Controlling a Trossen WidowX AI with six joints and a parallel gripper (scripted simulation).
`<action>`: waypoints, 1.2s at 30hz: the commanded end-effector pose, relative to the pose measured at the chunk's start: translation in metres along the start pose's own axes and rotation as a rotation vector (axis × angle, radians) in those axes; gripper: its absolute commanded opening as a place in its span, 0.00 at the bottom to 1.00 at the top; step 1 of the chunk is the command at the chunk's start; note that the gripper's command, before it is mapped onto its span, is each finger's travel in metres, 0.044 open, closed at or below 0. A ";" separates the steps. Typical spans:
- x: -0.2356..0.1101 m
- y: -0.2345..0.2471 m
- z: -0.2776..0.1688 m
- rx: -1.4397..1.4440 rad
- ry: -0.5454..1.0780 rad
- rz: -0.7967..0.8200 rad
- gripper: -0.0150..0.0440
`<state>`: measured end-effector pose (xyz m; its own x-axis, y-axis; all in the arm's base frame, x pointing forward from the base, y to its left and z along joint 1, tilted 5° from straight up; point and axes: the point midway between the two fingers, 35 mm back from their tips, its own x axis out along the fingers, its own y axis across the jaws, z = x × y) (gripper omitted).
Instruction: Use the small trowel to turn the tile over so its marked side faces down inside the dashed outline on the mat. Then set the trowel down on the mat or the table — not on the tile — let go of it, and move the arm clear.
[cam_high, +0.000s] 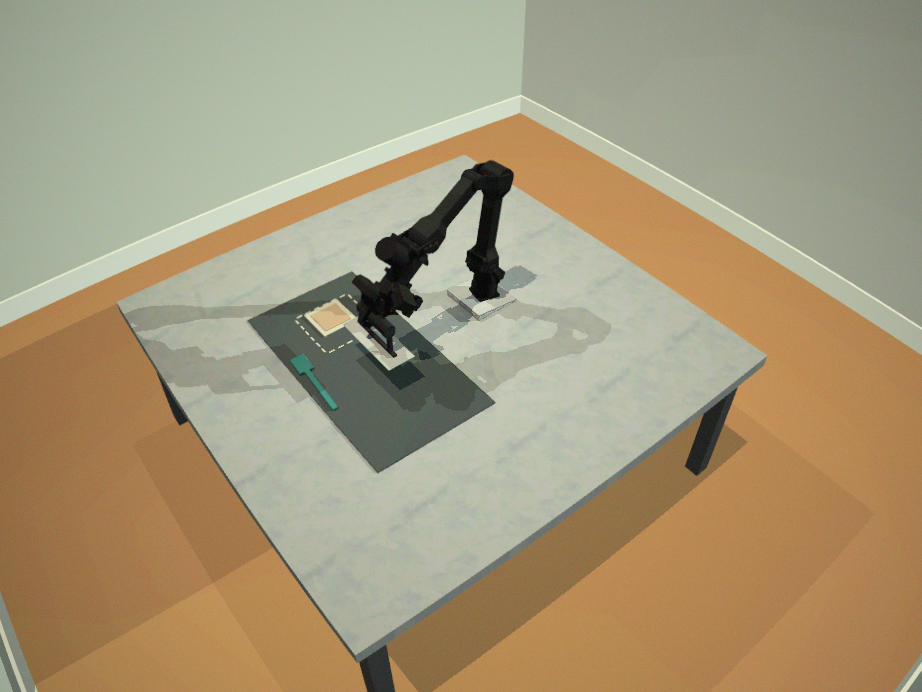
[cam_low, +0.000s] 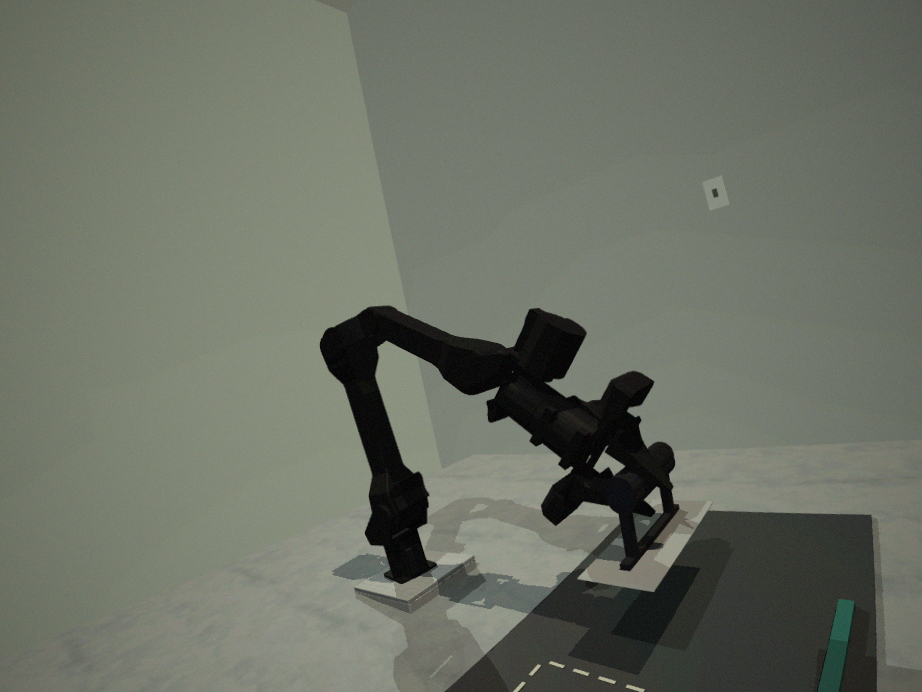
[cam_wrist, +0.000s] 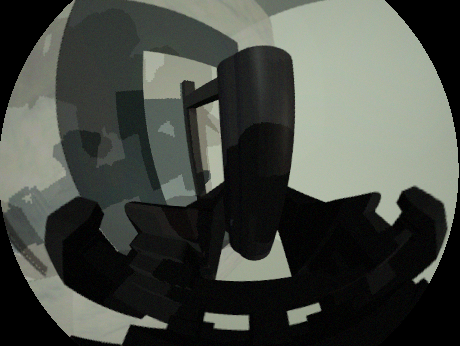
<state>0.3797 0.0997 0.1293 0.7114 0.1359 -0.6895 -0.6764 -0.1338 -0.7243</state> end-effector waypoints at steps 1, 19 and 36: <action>-0.001 -0.004 -0.001 0.008 0.003 -0.012 0.25; 0.025 -0.023 -0.080 0.060 0.045 0.044 0.25; 0.042 -0.030 -0.169 0.046 0.050 0.070 0.25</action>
<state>0.4544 -0.0370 0.1203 0.6630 0.0759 -0.7448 -0.7394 -0.0895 -0.6673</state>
